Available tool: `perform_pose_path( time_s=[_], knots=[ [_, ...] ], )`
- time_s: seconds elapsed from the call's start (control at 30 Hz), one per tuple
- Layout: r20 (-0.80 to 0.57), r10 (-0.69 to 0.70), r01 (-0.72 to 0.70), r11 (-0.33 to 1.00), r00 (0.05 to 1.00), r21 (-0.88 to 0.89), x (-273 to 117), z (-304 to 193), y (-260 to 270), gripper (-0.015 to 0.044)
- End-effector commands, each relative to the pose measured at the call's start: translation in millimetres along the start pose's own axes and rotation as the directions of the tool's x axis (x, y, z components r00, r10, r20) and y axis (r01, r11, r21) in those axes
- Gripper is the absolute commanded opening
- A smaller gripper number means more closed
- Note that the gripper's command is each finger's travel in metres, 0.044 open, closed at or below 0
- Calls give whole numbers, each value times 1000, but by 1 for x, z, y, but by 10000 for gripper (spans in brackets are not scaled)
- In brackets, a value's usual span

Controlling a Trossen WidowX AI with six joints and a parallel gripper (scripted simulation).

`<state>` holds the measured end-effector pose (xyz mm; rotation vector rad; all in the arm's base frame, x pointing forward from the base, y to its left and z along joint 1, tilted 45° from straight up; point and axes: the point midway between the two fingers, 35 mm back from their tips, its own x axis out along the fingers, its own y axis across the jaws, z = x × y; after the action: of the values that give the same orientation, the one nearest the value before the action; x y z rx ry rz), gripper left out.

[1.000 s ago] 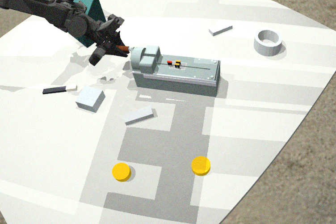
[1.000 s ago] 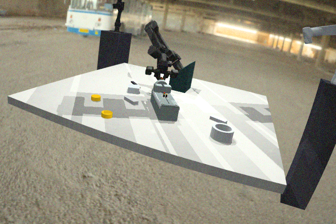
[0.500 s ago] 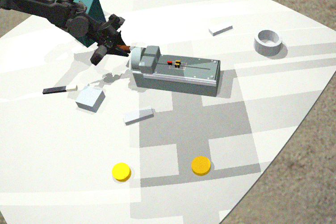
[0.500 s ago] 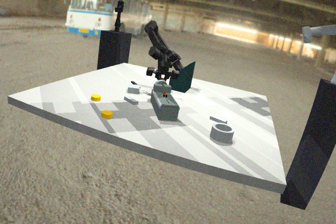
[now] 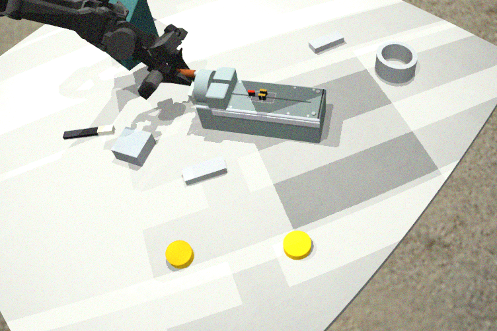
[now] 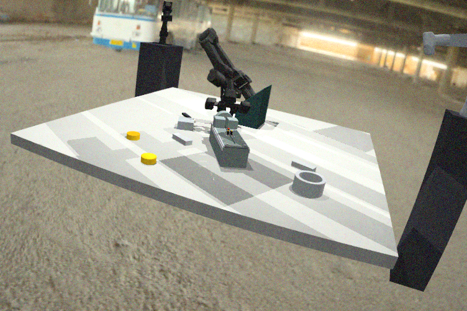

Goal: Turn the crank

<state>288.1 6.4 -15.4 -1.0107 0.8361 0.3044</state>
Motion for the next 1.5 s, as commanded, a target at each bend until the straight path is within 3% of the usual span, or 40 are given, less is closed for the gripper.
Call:
perform_pose_path(
  time_s=[0.0, 1.47],
  knots=[
    [-7, 8, -8, 1000, 1000, -5, 6, -6, 2, 0],
    [-8, 6, -6, 1000, 1000, -6, 27, -27, -33, 0]
  ],
)
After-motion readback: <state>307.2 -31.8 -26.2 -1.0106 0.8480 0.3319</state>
